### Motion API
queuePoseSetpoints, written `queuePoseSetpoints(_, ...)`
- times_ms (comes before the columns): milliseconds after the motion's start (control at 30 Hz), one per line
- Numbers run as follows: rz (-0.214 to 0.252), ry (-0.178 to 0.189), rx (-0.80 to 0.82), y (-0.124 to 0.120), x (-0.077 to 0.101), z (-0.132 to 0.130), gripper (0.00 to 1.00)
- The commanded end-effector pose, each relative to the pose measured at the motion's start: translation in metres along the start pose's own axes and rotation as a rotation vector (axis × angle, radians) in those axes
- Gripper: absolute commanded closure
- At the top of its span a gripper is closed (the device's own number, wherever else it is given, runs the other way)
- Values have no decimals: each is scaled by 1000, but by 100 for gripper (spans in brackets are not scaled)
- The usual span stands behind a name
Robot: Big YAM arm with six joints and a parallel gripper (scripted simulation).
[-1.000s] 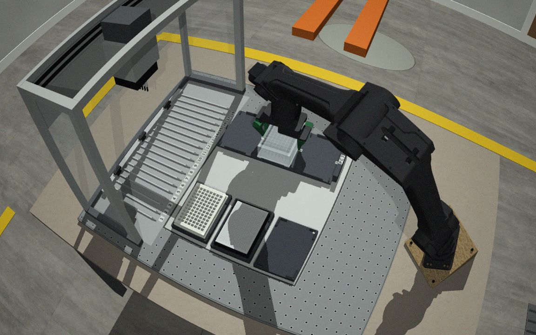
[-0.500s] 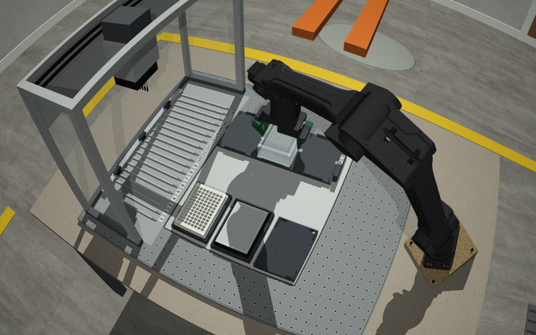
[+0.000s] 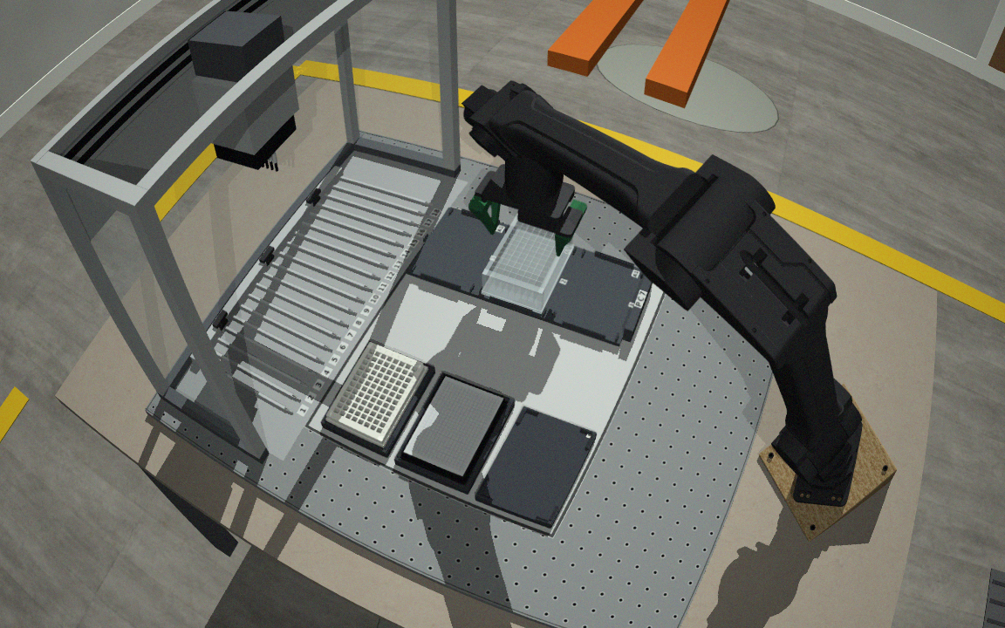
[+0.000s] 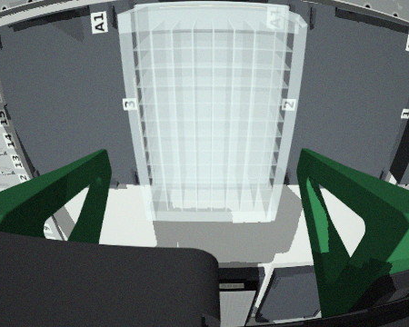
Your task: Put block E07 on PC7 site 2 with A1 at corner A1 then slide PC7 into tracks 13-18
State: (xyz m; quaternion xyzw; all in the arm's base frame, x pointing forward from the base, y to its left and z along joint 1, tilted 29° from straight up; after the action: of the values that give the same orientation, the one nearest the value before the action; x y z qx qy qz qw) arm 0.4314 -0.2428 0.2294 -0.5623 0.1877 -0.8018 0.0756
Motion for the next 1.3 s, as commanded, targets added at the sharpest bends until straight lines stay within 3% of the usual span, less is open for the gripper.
queuePoseSetpoints(0,-24,47,24,4,34,11,4)
queuePoseSetpoints(67,-11,18,7,9,27,4,4)
queuePoseSetpoints(167,-11,16,6,8,31,3,4)
queuePoseSetpoints(267,-30,57,31,1,60,11,4)
queuePoseSetpoints(333,-30,57,31,0,66,11,4)
queuePoseSetpoints(367,-14,24,18,1,46,6,4)
queuePoseSetpoints(433,-14,24,18,1,46,6,4)
queuePoseSetpoints(467,2,-5,26,12,39,-13,20)
queuePoseSetpoints(500,-12,14,72,6,50,-19,20)
queuePoseSetpoints(633,-23,30,217,11,52,-42,20)
queuePoseSetpoints(733,-23,29,250,11,53,-49,20)
queuePoseSetpoints(1267,-12,4,739,19,60,-150,20)
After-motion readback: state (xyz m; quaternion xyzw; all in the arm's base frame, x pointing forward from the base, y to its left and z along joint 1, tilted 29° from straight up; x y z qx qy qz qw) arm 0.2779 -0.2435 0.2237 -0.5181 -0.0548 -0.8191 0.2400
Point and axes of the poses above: the point where the finger pads meet when closed, its own x axis back along the fingers, its own z axis across the jaws, y = z × x, the point moved 9 cm from there along x, back along the fingers, and after that the axes turned 6 degrees about -x, right-handed, at the moved point
